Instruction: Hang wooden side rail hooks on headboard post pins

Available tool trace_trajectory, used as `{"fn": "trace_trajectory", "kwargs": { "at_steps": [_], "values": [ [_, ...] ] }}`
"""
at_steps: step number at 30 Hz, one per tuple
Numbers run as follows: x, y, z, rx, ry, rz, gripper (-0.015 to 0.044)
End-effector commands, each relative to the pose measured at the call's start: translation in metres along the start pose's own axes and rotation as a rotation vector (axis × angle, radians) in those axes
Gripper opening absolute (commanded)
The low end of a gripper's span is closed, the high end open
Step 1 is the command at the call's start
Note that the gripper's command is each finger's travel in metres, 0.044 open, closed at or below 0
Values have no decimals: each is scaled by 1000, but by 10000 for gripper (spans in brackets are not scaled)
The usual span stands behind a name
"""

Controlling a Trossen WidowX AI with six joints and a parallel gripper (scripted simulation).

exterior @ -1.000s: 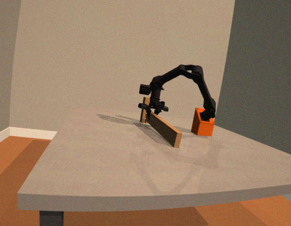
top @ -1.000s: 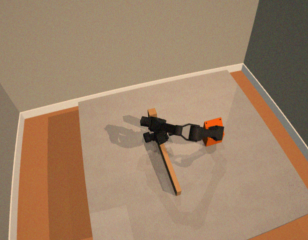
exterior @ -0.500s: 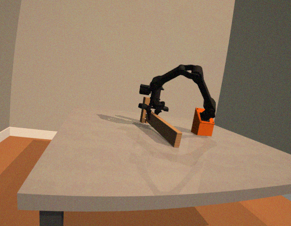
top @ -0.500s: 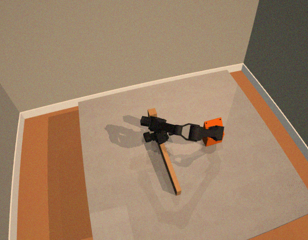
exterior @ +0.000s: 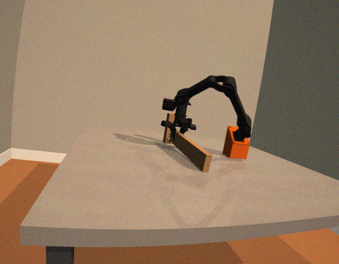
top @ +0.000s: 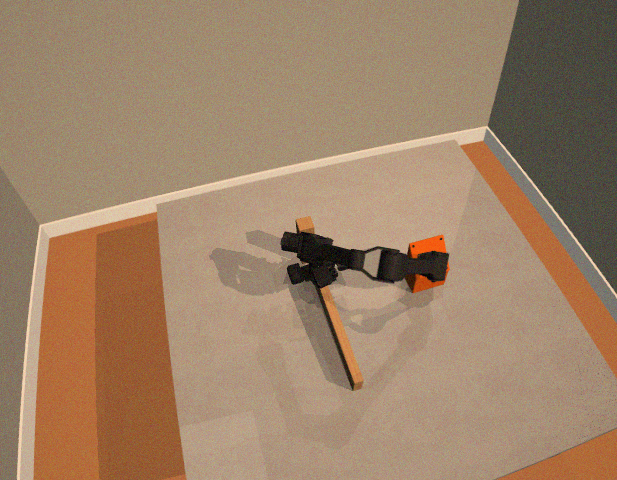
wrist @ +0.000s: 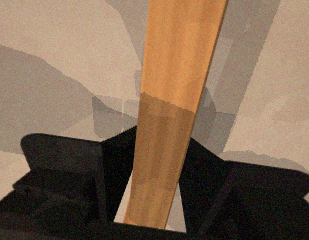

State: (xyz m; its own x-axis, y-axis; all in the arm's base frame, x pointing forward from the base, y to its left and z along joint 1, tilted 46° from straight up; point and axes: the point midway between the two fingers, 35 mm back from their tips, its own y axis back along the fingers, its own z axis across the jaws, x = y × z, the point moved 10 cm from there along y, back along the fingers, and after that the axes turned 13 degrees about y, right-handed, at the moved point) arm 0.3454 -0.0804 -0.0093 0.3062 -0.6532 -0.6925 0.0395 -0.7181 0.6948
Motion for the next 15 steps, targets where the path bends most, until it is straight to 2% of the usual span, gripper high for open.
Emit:
{"fn": "trace_trajectory", "kwargs": {
  "at_steps": [1,15],
  "values": [
    [3,4,-1,5,7,12,0],
    [4,4,0,5,7,13,0]
  ]
}}
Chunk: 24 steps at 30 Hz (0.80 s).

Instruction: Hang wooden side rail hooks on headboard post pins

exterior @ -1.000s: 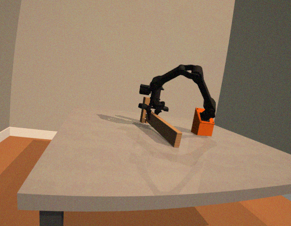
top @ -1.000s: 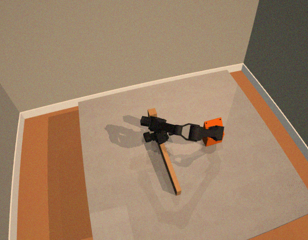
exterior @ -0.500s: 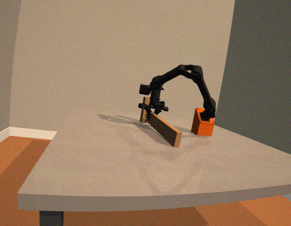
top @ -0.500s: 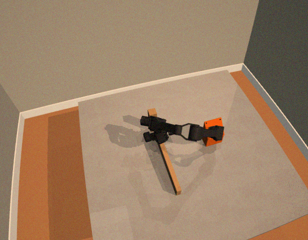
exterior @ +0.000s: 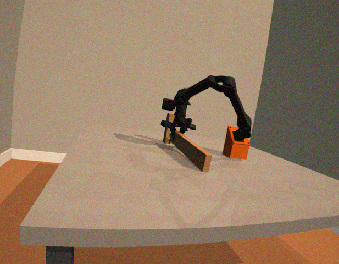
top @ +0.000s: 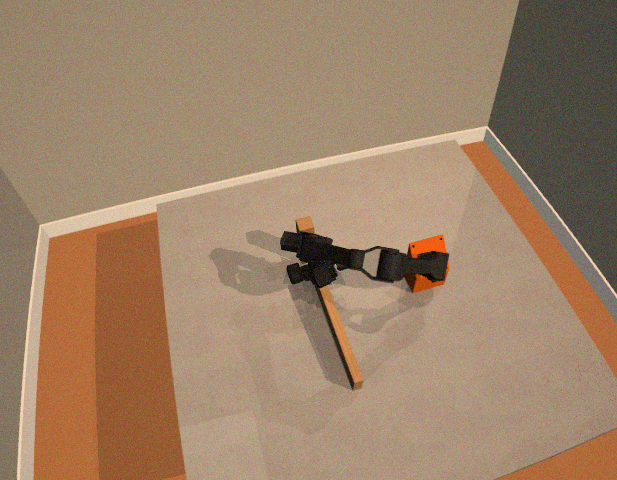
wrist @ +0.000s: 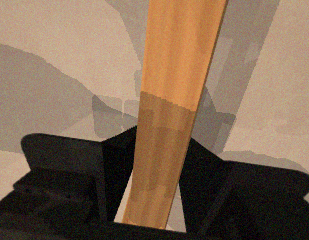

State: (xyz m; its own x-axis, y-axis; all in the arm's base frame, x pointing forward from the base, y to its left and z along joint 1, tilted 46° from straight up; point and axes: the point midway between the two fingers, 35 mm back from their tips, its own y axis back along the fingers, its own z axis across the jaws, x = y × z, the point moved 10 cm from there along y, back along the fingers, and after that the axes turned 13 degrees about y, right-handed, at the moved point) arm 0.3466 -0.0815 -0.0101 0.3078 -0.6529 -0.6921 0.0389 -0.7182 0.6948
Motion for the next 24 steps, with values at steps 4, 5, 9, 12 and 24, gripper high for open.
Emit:
{"fn": "trace_trajectory", "kwargs": {
  "at_steps": [4,5,9,12,24],
  "values": [
    [3,3,1,4,5,12,0],
    [3,3,1,4,5,12,0],
    [4,3,2,4,5,12,0],
    [4,3,2,4,5,12,0],
    [5,2,4,4,5,12,0]
  ]
}}
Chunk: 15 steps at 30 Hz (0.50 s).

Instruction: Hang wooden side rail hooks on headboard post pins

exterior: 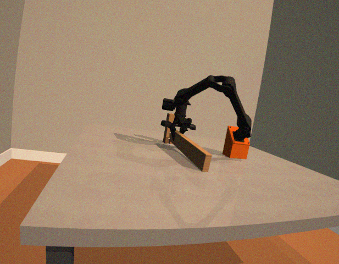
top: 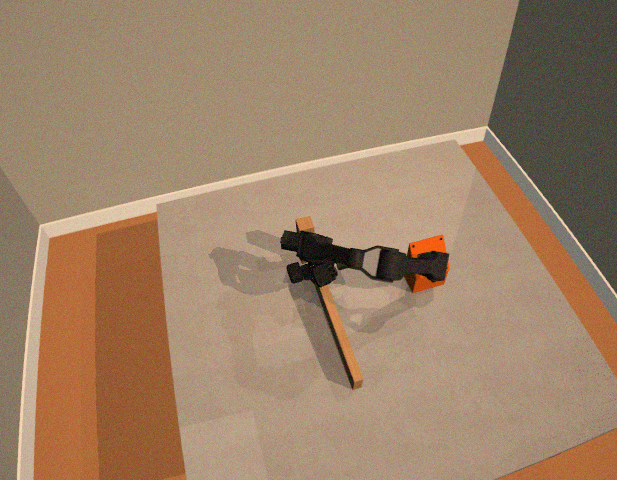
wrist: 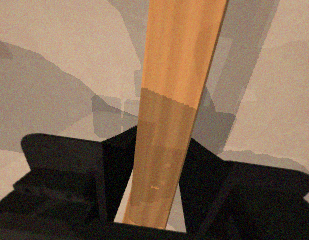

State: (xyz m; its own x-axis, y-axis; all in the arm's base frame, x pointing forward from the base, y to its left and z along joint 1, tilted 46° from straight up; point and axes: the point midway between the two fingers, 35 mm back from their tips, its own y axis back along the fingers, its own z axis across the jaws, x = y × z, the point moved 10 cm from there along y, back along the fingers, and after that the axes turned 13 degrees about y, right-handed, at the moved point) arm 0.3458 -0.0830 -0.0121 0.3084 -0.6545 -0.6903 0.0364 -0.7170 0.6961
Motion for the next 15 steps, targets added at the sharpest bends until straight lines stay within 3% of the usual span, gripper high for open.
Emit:
{"fn": "trace_trajectory", "kwargs": {
  "at_steps": [1,15],
  "values": [
    [3,3,2,2,5,10,0],
    [4,4,1,2,5,10,0]
  ]
}}
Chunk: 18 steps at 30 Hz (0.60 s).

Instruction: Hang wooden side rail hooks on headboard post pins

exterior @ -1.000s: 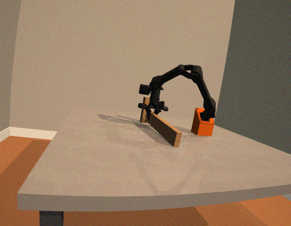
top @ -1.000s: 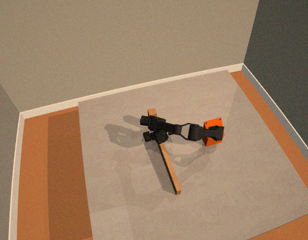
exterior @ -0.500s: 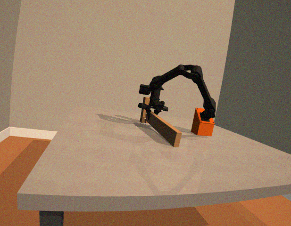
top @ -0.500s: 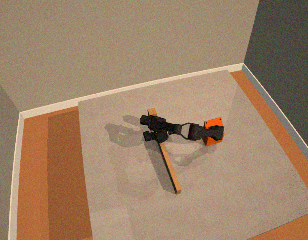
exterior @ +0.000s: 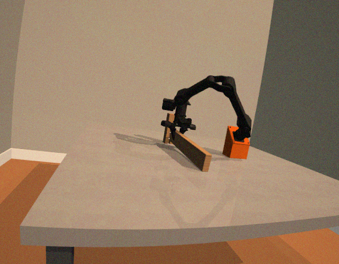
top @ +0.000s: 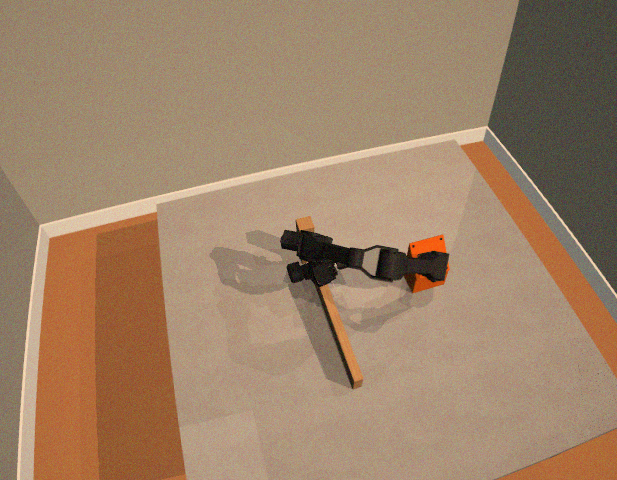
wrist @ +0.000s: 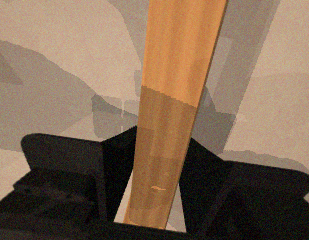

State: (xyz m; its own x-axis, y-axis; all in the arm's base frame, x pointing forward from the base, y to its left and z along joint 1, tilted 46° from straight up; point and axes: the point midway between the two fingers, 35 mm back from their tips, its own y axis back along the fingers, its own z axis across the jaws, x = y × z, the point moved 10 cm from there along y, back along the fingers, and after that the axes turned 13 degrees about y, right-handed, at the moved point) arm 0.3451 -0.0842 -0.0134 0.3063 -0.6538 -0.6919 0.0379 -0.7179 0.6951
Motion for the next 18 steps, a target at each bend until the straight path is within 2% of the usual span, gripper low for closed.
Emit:
{"fn": "trace_trajectory", "kwargs": {
  "at_steps": [1,18],
  "values": [
    [3,4,0,3,7,12,0],
    [5,4,-1,3,7,12,0]
  ]
}}
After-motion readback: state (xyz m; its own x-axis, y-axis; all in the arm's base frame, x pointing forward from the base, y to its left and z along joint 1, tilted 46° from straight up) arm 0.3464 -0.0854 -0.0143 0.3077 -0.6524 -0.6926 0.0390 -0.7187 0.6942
